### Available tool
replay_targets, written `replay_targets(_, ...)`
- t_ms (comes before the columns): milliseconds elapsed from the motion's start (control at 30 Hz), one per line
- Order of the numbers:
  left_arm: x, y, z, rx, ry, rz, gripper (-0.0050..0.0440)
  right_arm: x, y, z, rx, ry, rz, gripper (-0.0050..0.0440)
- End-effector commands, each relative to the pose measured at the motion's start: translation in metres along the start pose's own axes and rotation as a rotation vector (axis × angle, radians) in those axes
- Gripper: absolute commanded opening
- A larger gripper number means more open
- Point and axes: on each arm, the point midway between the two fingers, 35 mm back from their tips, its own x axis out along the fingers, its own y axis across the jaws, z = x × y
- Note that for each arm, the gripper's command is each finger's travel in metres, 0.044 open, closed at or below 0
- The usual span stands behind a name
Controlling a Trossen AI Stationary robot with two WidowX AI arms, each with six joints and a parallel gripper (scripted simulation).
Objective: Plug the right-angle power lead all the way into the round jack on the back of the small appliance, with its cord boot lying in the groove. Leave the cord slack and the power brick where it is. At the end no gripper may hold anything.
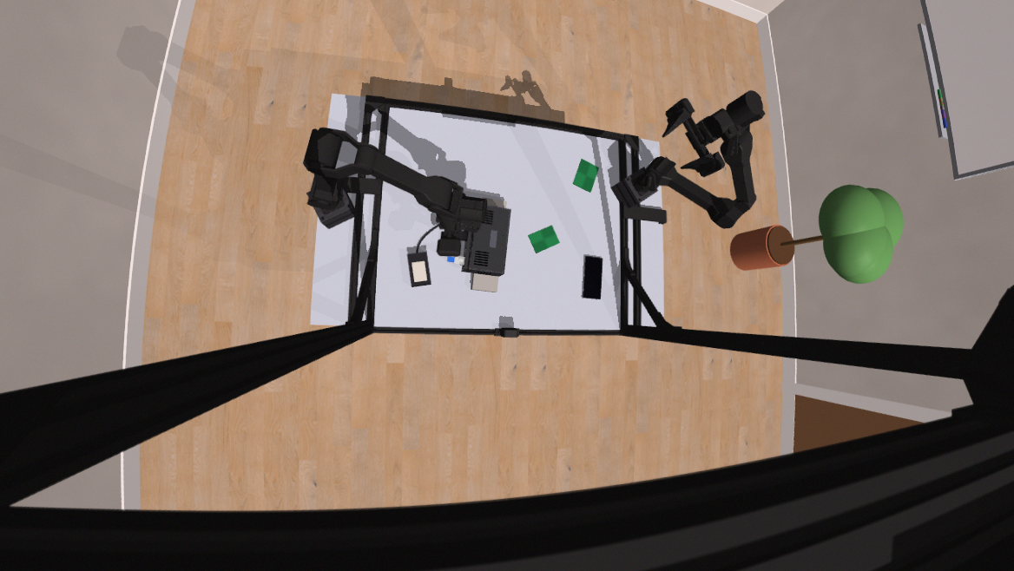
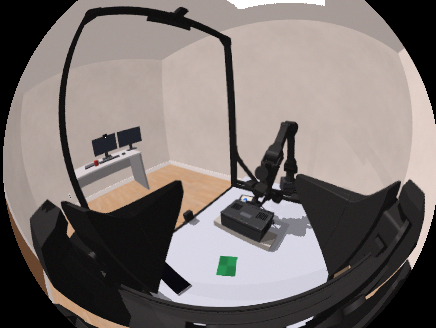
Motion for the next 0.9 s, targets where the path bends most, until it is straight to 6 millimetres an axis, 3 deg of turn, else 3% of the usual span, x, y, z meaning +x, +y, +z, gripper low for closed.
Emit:
replay_targets(0, 0.0007, -0.0003, 0.0028, 0.002, 0.000, -0.003, 0.0000, -0.0002, 0.0007, 0.0004, 0.003, 0.000, 0.002, 0.0400)
replay_targets(667, 0.0025, -0.0002, 0.0088, 0.002, 0.000, -0.006, 0.0000, -0.0002, 0.0007, 0.0004, 0.003, 0.000, 0.002, 0.0400)
replay_targets(867, 0.0017, 0.0001, 0.0060, 0.000, 0.001, -0.002, 0.0144, -0.0002, 0.0007, 0.0004, 0.003, 0.000, 0.002, 0.0400)
